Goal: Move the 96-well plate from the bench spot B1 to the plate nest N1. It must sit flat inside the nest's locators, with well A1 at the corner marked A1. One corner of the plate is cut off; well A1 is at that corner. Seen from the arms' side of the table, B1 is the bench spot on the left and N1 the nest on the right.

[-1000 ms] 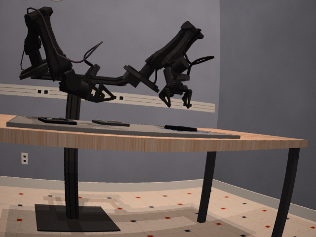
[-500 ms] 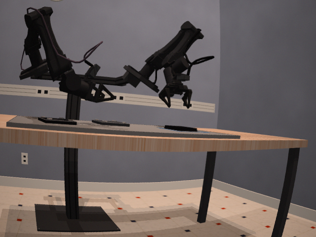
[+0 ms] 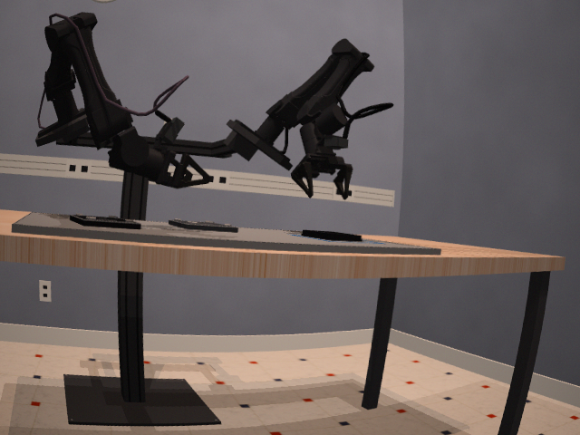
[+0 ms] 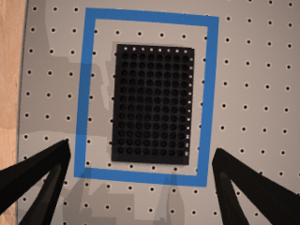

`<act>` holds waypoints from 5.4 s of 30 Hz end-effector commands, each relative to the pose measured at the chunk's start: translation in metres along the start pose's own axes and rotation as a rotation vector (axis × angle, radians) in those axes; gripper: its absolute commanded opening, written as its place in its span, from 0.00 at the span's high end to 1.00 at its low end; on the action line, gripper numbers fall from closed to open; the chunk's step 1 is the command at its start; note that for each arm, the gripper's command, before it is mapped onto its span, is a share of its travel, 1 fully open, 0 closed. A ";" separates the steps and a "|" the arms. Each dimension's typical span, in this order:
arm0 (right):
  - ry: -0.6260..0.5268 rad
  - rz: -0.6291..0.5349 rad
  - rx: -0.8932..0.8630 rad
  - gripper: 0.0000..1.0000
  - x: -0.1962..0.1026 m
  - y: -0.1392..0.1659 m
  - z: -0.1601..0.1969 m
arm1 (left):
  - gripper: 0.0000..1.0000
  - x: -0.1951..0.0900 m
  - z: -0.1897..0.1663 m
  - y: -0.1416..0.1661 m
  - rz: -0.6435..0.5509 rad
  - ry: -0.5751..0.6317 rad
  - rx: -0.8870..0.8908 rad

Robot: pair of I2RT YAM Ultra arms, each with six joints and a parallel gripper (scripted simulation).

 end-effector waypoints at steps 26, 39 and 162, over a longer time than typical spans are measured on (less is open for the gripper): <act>-0.001 -0.044 -0.032 0.00 0.002 -0.014 -0.003 | 0.00 0.045 -0.014 -0.039 0.523 -0.083 -0.011; -0.001 -0.044 -0.032 0.00 0.002 -0.014 -0.003 | 0.00 0.062 -0.015 -0.052 0.519 -0.084 -0.028; -0.001 -0.044 -0.032 0.00 0.002 -0.014 -0.003 | 0.21 0.062 -0.015 -0.063 0.408 -0.376 -1.199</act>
Point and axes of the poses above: on each arm, the point where the finger pads meet when closed, its own x axis out along the fingers, its own z axis across the jaws, y = z × x, the point moved 7 cm from there along -x, back along the fingers, and after that the axes turned 13 degrees about -x, right-handed, at the moved point
